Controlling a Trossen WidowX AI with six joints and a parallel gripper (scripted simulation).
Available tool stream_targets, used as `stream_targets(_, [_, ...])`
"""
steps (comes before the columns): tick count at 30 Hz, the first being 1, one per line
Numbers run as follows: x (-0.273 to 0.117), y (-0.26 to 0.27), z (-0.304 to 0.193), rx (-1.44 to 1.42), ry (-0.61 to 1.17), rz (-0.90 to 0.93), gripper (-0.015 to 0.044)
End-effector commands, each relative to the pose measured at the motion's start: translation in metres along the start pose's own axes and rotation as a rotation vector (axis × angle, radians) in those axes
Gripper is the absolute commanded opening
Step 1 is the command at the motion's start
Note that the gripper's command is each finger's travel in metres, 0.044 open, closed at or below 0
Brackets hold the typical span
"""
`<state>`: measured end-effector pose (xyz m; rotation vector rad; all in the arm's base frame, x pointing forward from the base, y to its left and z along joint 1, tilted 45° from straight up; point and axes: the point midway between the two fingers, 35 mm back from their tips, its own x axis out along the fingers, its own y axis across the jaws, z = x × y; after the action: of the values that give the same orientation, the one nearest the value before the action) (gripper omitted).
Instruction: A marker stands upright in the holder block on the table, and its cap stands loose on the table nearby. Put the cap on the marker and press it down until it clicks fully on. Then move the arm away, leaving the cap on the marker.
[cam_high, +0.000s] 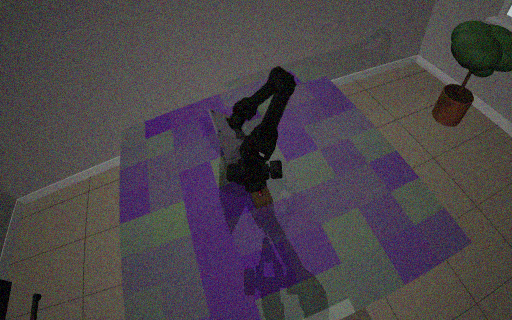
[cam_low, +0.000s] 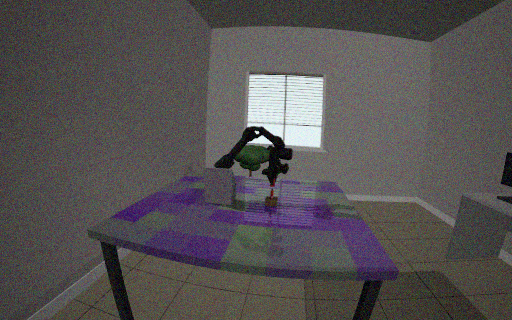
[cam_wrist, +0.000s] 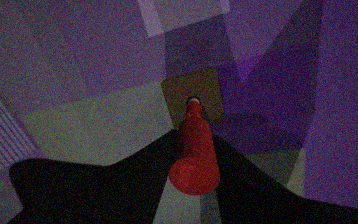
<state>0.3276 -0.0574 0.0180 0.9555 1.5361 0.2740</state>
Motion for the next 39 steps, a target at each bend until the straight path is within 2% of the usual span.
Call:
stream_targets(1, [0.003, 0.001, -0.001, 0.003, -0.001, 0.003, 0.0000])
stream_targets(31, [0.050, 0.001, 0.000, 0.003, -0.001, 0.005, 0.0000])
stream_targets(39, [0.053, 0.001, -0.001, 0.003, -0.001, 0.005, 0.0000])
